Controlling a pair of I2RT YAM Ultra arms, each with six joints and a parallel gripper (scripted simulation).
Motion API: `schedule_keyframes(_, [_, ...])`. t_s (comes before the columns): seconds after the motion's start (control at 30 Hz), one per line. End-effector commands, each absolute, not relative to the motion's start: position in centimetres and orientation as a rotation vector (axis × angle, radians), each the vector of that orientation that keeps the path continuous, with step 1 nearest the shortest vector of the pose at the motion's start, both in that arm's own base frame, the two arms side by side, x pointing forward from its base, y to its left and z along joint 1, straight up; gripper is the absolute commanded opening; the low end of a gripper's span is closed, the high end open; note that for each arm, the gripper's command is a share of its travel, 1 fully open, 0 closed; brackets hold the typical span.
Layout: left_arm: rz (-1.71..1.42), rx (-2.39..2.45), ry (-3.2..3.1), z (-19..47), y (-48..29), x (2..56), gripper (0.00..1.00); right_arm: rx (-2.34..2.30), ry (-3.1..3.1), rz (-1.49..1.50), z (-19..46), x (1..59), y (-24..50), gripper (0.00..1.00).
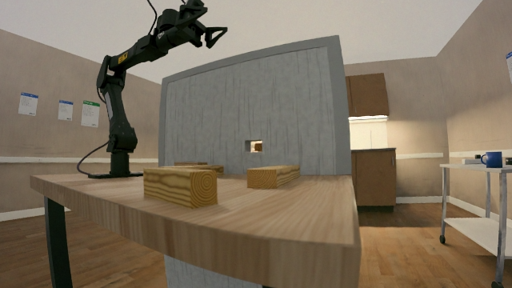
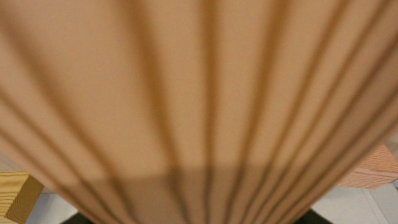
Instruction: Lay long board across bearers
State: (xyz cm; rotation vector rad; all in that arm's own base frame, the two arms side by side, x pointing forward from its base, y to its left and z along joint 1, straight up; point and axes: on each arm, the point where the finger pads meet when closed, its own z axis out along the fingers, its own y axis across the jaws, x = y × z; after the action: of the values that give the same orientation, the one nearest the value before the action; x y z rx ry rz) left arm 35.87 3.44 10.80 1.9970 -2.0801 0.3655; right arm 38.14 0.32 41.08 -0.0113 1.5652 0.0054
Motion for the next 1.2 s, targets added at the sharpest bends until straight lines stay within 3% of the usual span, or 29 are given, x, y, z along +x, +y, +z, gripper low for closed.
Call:
schedule_keyframes(0.0, [0.441, 2.008, -2.084, 12.6, 2.6, 36.2, 0.0, 0.002, 1.509, 0.0, 43.8, 37.2, 0.0, 1.0])
schedule_keyframes(1.17, [0.435, 1.996, -2.07, 12.5, 0.2, 35.5, 0.0, 0.002, 1.509, 0.0, 43.8, 37.2, 0.0, 1.0])
